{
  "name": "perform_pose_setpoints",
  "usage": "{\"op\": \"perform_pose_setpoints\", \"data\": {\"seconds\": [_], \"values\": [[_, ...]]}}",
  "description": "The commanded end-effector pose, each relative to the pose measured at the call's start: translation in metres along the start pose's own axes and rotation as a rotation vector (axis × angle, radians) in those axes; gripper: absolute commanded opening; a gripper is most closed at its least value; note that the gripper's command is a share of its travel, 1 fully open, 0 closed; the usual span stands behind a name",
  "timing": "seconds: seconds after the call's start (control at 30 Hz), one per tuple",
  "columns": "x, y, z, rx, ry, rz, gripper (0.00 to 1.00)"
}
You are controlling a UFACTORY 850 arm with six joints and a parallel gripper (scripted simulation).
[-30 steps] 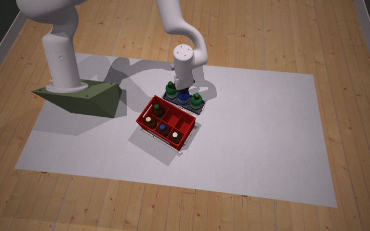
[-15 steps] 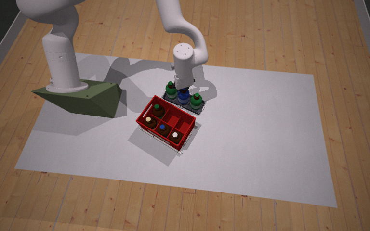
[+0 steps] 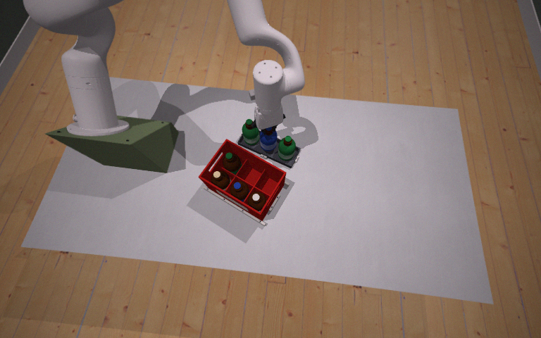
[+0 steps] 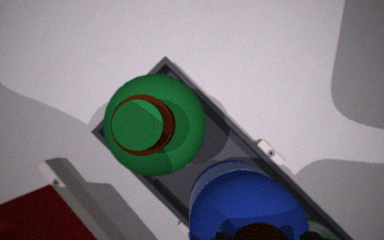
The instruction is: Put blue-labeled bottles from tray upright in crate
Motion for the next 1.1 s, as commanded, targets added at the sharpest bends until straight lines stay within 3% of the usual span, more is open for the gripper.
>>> {"op": "perform_pose_setpoints", "data": {"seconds": [0.0, 1.07], "values": [[0.000, 0.001, -0.004, -0.002, -0.002, -0.001, 0.00], [0.000, 0.001, -0.033, -0.002, -0.002, -0.001, 0.00]]}}
Point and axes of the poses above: the point where the finger pads meet when closed, its own z axis out along the fingers, its own y axis across the jaws, x = y × z, the point moved 7 cm from there along -z, back along the fingers, and after that the axes turned 13 degrees about -z, right-handed, at the moved point
